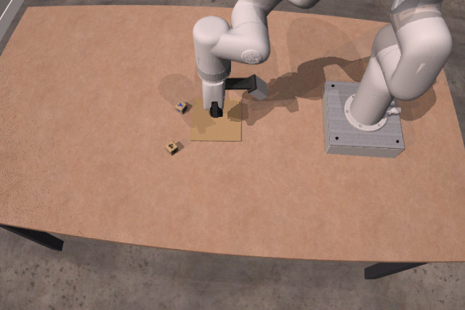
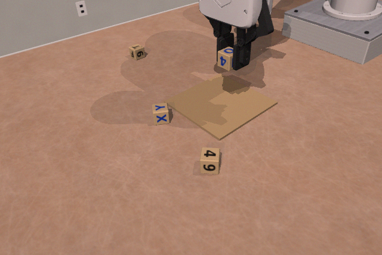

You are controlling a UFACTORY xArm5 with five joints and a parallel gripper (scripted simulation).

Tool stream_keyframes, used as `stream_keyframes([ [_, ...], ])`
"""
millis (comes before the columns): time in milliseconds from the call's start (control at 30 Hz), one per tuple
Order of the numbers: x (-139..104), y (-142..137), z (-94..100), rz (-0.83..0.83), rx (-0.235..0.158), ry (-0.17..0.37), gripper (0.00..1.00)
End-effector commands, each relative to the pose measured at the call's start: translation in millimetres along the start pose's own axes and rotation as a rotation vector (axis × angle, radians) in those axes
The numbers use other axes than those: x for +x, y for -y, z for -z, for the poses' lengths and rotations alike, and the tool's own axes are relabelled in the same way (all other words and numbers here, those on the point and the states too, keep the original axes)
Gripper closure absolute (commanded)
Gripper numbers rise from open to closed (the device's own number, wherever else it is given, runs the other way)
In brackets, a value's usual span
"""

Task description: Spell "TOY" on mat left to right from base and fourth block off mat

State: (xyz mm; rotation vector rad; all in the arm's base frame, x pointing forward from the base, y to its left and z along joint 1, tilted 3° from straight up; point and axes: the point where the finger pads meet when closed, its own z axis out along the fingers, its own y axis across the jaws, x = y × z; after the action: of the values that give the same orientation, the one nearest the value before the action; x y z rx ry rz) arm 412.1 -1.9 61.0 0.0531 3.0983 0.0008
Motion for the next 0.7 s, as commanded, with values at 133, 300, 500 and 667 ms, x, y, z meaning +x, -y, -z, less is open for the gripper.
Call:
stream_keyframes([
  [133, -0.3, 0.2, 21.6, 0.000, 0.000, 0.001, 0.79],
  [300, -0.3, 0.2, 21.6, 0.000, 0.000, 0.001, 0.79],
  [500, -0.3, 0.3, 21.6, -0.009, 0.000, 0.001, 0.79],
  [667, -0.8, 1.9, 21.7, -0.131, 0.000, 0.001, 0.79],
])
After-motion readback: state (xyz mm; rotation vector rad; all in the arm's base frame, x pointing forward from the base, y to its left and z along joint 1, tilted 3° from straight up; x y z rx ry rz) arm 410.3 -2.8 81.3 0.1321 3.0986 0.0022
